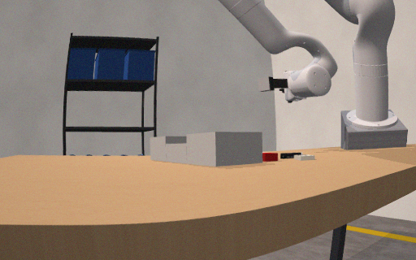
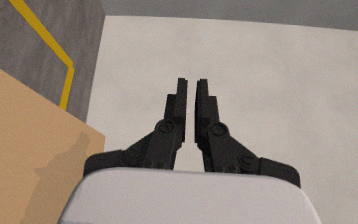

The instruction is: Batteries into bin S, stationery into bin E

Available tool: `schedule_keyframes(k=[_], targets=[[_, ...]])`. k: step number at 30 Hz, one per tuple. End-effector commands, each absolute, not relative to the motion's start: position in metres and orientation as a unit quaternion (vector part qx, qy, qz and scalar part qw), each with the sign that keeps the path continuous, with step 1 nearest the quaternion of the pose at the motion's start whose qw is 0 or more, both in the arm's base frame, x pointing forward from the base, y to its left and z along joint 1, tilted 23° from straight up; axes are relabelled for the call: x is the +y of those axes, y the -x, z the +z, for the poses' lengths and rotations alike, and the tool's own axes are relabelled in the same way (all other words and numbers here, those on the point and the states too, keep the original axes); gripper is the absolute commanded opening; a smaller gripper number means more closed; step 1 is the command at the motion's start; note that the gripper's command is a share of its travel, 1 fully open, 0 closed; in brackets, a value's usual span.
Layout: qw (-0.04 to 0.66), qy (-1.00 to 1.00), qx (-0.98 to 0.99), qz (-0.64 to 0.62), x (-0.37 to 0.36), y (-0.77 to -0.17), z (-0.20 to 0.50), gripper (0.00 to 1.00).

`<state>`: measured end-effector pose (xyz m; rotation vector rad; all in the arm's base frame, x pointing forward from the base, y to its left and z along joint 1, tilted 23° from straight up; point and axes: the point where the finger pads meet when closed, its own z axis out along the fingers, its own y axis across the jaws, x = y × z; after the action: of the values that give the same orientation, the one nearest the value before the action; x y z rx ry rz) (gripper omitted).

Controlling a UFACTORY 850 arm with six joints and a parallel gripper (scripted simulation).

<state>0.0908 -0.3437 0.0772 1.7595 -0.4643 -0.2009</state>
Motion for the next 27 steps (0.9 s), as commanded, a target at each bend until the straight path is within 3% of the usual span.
schedule_keyframes(k=[1,12,27], targets=[[0.619,-0.744,-0.201,-0.152,-0.343,-0.079,0.092,0.07],[0.579,-0.733,-0.207,-0.29,-0.321,-0.063,0.122,0.07],[0.426,-0.758,-0.237,-0.434,-0.263,-0.062,0.143,0.07]])
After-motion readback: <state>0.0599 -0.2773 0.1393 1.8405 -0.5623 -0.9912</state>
